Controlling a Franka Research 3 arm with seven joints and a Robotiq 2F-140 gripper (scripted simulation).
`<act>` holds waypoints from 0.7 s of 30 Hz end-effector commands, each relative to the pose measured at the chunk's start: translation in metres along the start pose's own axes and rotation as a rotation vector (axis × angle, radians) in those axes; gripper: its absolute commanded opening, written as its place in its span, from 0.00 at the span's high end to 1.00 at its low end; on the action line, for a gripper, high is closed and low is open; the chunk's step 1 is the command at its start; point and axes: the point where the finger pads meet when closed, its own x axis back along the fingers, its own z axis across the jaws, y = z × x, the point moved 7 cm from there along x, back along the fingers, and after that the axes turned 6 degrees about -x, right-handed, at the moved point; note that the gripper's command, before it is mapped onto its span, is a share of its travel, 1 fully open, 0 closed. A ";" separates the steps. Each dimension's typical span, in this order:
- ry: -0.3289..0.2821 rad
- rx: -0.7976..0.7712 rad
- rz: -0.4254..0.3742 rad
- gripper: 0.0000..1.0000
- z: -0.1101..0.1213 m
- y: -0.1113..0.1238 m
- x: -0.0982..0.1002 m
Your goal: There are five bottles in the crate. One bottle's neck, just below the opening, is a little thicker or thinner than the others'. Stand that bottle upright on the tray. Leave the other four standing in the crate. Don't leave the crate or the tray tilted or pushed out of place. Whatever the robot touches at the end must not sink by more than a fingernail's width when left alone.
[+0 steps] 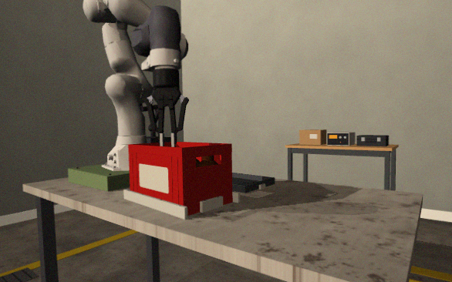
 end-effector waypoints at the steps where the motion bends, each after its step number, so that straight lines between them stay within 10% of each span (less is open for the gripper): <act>1: 0.000 -0.002 -0.002 0.90 -0.001 0.001 0.004; 21: 0.000 -0.002 -0.002 0.90 -0.003 0.001 0.025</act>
